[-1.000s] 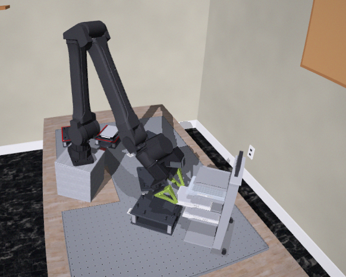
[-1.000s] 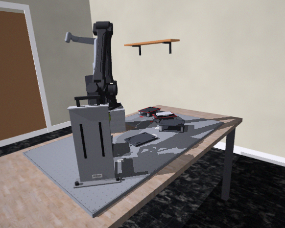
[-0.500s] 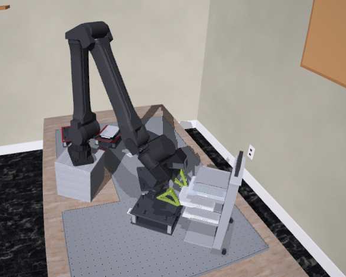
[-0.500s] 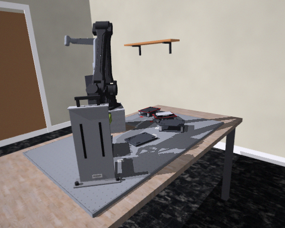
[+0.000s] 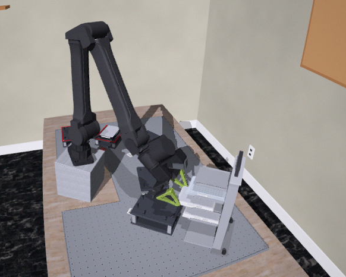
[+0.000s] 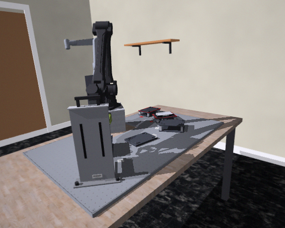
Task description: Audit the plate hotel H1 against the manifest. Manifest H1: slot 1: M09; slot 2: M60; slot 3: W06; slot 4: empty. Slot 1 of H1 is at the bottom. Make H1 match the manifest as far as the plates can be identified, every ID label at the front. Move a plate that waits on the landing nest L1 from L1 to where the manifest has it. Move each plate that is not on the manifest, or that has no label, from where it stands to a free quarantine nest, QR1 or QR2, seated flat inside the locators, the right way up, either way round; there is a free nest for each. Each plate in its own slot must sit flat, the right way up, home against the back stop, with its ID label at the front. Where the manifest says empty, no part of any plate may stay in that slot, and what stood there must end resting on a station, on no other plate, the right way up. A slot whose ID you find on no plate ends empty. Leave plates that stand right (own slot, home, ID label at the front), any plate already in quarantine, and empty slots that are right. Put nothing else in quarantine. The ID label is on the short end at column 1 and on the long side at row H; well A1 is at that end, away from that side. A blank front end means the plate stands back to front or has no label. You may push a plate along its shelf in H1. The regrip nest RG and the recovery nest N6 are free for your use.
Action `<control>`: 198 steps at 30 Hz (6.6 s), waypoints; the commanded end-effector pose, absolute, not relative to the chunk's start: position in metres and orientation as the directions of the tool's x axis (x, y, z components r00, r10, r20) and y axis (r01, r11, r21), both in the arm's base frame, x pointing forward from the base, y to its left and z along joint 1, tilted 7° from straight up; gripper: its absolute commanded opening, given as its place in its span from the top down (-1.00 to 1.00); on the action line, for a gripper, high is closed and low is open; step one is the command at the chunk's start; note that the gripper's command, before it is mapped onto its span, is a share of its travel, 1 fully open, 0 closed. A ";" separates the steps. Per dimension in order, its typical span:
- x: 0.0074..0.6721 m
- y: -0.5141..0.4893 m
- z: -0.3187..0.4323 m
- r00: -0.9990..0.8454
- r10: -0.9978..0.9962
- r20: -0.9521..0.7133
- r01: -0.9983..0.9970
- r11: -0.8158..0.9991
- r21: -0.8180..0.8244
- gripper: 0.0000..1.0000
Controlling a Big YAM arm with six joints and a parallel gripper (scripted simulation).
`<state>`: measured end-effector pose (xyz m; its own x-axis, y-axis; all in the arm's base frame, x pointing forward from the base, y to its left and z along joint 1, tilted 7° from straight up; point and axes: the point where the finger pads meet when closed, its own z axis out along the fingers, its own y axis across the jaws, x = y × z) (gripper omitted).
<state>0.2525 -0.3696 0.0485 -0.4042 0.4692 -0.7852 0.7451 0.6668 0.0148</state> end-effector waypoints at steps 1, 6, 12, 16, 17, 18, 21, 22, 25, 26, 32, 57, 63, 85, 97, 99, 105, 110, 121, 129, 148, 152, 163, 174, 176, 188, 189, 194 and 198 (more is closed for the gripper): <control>0.256 -0.377 0.073 -0.388 0.445 -0.807 0.746 0.666 0.009 -1.00; 0.244 -0.367 0.063 -0.399 0.458 -0.795 0.748 0.664 0.007 -1.00; 0.238 -0.360 0.062 -0.400 0.457 -0.794 0.747 0.665 0.006 -1.00; 0.234 -0.355 0.061 -0.400 0.457 -0.794 0.747 0.664 0.006 -1.00; 0.233 -0.354 0.061 -0.400 0.458 -0.794 0.747 0.664 0.006 -1.00; 0.232 -0.353 0.061 -0.400 0.458 -0.794 0.747 0.664 0.006 -1.00; 0.228 -0.349 0.060 -0.401 0.458 -0.794 0.747 0.665 0.006 -1.00; 0.227 -0.348 0.060 -0.401 0.458 -0.794 0.747 0.665 0.006 -1.00; 0.227 -0.344 0.051 -0.407 0.474 -0.780 0.747 0.665 0.014 -1.00; 0.225 -0.345 0.057 -0.401 0.462 -0.791 0.748 0.664 0.009 -1.00; 0.218 -0.338 0.058 -0.401 0.458 -0.793 0.747 0.664 0.006 -1.00; 0.194 -0.310 0.053 -0.403 0.459 -0.792 0.747 0.665 0.005 -1.00; 0.194 -0.308 0.045 -0.399 0.459 -0.794 0.747 0.664 0.008 1.00; 0.200 -0.315 0.056 -0.392 0.445 -0.805 0.745 0.667 0.006 1.00; 0.211 -0.325 0.063 -0.383 0.428 -0.818 0.741 0.672 0.004 1.00; 0.212 -0.326 0.064 -0.382 0.430 -0.818 0.742 0.671 0.006 1.00; 0.215 -0.329 0.064 -0.382 0.429 -0.818 0.742 0.671 0.006 1.00; 0.206 -0.316 0.048 -0.396 0.459 -0.796 0.745 0.667 0.014 1.00; 0.219 -0.332 0.061 -0.385 0.436 -0.813 0.742 0.671 0.009 1.00; 0.221 -0.334 0.061 -0.386 0.438 -0.812 0.741 0.671 0.010 1.00; 0.230 -0.347 0.066 -0.381 0.433 -0.817 0.743 0.669 0.008 1.00; 0.233 -0.349 0.067 -0.382 0.431 -0.818 0.741 0.671 0.008 1.00; 0.234 -0.351 0.063 -0.384 0.440 -0.812 0.744 0.668 0.010 1.00; 0.242 -0.358 0.067 -0.384 0.437 -0.813 0.742 0.670 0.010 1.00; 0.241 -0.359 0.066 -0.383 0.438 -0.813 0.743 0.669 0.010 1.00; 0.244 -0.358 0.061 -0.393 0.452 -0.801 0.741 0.671 0.015 1.00; 0.245 -0.360 0.062 -0.392 0.450 -0.803 0.742 0.670 0.014 1.00; 0.247 -0.364 0.065 -0.389 0.448 -0.805 0.743 0.669 0.013 1.00; 0.249 -0.364 0.064 -0.392 0.452 -0.801 0.742 0.670 0.015 1.00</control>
<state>0.2355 -0.3506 0.0506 -0.4045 0.4688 -0.7852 0.7449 0.6670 0.0146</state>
